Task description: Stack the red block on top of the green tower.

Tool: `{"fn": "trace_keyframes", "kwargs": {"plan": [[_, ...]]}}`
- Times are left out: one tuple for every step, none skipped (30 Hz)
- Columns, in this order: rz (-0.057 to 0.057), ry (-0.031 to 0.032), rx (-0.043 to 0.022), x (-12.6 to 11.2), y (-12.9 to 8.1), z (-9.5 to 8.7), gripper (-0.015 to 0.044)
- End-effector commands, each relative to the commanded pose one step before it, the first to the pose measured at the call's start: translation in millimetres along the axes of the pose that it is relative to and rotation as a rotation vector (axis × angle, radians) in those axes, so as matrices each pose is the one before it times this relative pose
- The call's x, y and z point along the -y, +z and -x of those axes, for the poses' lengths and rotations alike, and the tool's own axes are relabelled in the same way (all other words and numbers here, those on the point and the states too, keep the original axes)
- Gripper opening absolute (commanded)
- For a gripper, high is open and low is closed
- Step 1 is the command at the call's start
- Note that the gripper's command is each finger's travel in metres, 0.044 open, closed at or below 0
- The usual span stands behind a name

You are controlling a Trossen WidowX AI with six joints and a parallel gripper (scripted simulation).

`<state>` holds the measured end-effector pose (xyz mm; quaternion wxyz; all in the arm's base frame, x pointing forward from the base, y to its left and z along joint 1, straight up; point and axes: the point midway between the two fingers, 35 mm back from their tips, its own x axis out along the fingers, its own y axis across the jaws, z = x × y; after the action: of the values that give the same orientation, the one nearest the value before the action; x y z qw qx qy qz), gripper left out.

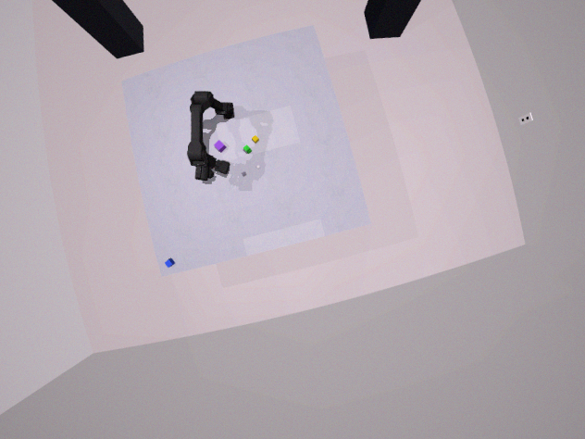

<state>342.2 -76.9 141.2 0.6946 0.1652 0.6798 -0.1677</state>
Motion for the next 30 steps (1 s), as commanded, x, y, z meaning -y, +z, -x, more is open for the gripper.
{"fn": "trace_keyframes", "kwargs": {"plan": [[-0.003, 0.00731, 0.01359, -0.85, 1.51, 17.48, 0.0], [0.0, 0.0, -0.00001, 0.01, -0.04, 3.58, 0.0], [0.0, 0.0, -0.00002, 0.02, -0.09, 3.55, 0.0], [0.0, 0.0, -0.00002, 0.03, -0.1, 2.77, 0.0], [0.0, 0.0, -0.00001, 0.02, -0.08, 1.7, 0.0], [0.0, 0.0, 0.0, 0.01, -0.03, 0.57, 0.0], [0.0, 0.0, 0.0, 0.0, 0.0, 0.0, 0.0], [0.0, 0.0, 0.0, 0.0, 0.0, 0.0, 0.0], [0.0023, -0.00381, -0.00355, 0.7, -0.68, -3.4, 0.0], [-0.0017, 0.00267, 0.00249, 0.02, -0.03, 2.43, 0.0], [-0.0007, 0.00107, 0.001, 0.01, -0.01, 0.97, 0.0], [0.0, 0.00009, -0.00006, -0.85, -0.65, 0.07, 0.0], [0.0, 0.00026, -0.00019, -2.54, -1.96, 0.19, 0.0], [0.0, 0.00043, -0.00032, -4.17, -3.31, 0.31, 0.0], [0.0, 0.00052, -0.00039, -4.98, -4.11, 0.35, 0.0], [0.0, 0.00051, -0.0004, -4.86, -4.19, 0.33, 0.0], [0.0, 0.00049, -0.00041, -4.75, -4.27, 0.3, 0.0], [0.0, 0.00048, -0.00042, -4.63, -4.34, 0.27, 0.0], [0.0, 0.00047, -0.00043, -4.51, -4.41, 0.25, 0.0], [0.0, 0.00046, -0.00043, -4.39, -4.48, 0.22, 0.0], [0.0, 0.00045, -0.00044, -4.27, -4.54, 0.2, 0.0], [0.0, 0.00042, -0.00046, -3.98, -4.74, 0.2, 0.0], [0.0, 0.00041, -0.00047, -3.86, -4.8, 0.17, 0.0], [0.0, 0.0004, -0.00047, -3.73, -4.86, 0.14, 0.0], [0.0, 0.00038, -0.00048, -3.61, -4.9, 0.11, 0.0], [0.0, 0.00037, -0.00048, -3.48, -4.95, 0.08, 0.0], [0.0, 0.00036, -0.00049, -3.35, -4.99, 0.05, 0.0], [0.0, 0.00035, -0.00049, -3.22, -5.03, 0.02, 0.0], [0.0, 0.00034, -0.00049, -3.09, -5.06, -0.01, 0.0], [0.0, 0.00032, -0.0005, -2.96, -5.09, -0.04, 0.0]]}}
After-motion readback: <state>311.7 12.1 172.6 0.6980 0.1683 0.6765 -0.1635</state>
